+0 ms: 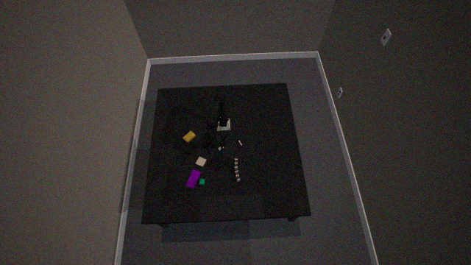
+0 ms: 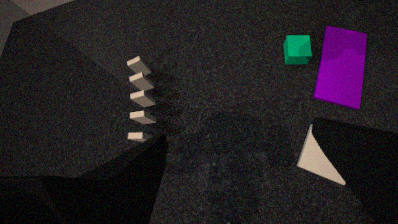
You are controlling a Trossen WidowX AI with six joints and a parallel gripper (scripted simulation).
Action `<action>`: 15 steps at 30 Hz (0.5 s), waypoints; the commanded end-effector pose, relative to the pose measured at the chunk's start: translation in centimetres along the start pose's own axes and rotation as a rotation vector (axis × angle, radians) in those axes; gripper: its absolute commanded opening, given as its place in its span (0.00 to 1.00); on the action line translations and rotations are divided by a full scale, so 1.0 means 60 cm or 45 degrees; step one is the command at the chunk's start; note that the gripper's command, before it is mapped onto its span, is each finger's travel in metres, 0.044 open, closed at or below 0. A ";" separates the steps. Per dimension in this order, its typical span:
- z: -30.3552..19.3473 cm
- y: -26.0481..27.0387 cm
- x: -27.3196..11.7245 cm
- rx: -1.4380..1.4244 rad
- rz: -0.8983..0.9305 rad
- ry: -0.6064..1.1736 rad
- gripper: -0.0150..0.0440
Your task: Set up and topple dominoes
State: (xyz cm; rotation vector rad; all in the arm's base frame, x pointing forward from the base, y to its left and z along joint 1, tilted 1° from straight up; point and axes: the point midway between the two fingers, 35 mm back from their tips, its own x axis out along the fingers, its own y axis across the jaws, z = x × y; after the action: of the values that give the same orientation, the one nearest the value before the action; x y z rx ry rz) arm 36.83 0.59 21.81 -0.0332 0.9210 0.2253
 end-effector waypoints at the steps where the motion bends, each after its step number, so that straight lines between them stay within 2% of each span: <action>1: -0.125 0.003 0.042 0.561 -0.132 0.381 1.00; 9: -0.246 0.014 0.041 1.128 -0.470 0.701 1.00; 15: -0.249 0.015 0.041 1.143 -0.483 0.708 1.00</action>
State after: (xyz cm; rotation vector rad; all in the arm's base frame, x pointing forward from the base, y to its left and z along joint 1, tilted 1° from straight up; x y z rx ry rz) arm 27.68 0.20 12.02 0.5528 1.4311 -0.4835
